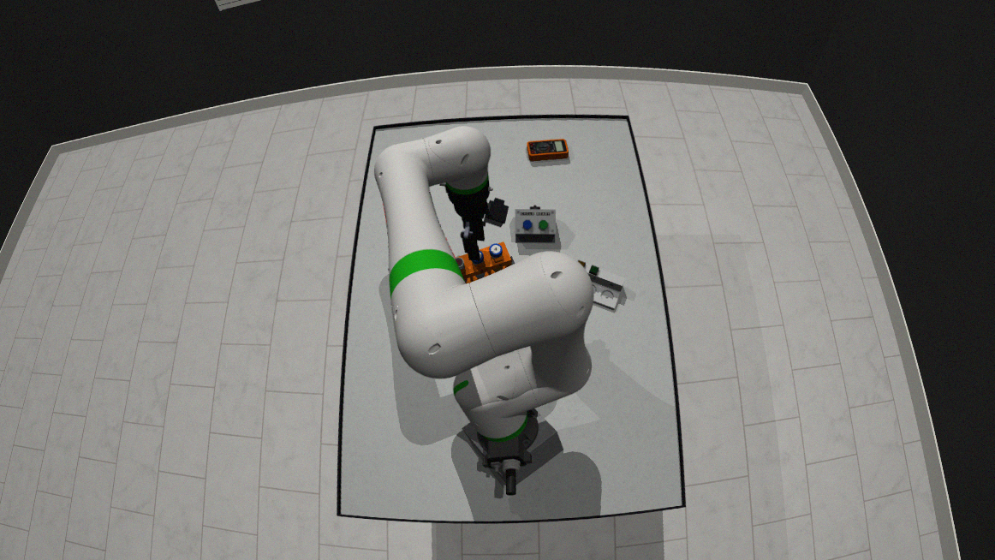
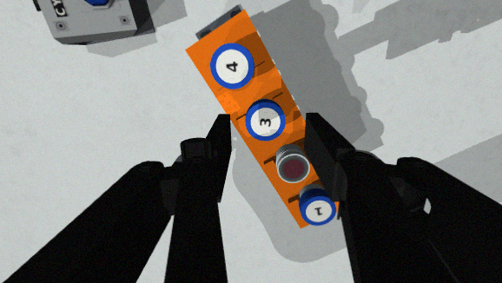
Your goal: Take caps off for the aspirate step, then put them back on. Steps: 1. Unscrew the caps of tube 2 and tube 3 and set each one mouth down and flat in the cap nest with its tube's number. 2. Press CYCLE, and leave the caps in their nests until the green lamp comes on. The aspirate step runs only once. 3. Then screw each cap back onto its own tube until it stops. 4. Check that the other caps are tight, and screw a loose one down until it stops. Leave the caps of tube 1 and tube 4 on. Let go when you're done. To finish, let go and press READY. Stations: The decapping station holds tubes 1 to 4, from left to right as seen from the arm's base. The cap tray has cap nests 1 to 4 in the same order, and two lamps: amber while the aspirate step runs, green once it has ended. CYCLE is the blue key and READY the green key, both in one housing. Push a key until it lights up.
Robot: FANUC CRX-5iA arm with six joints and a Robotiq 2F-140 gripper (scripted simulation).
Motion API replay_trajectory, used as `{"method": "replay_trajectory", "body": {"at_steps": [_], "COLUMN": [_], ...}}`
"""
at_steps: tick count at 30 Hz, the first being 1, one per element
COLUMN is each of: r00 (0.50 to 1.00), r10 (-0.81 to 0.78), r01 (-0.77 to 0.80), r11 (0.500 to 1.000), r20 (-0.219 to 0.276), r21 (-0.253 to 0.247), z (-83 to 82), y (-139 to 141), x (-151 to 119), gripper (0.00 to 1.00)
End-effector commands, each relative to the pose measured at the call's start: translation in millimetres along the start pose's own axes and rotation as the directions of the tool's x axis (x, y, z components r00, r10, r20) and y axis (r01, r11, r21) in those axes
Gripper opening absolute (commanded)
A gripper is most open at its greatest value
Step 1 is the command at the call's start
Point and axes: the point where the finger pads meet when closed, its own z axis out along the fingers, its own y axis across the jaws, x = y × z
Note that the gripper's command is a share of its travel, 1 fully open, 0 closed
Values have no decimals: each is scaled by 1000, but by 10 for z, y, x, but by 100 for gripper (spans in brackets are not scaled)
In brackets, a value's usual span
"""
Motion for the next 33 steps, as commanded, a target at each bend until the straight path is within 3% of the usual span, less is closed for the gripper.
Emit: {"method": "replay_trajectory", "body": {"at_steps": [1, 5, 17, 33], "r00": [1000, 1000, 1000, 1000], "r10": [2, 2, 2, 2], "r01": [-2, -2, -2, -2], "r11": [1000, 1000, 1000, 1000], "r20": [-8, -8, -8, -8], "r21": [3, 3, 3, 3], "z": [-3, -3, 352, 402], "y": [-6, -6, -7, -7], "x": [-32, -32, -29, -29], "gripper": [41, 41, 41, 41]}}
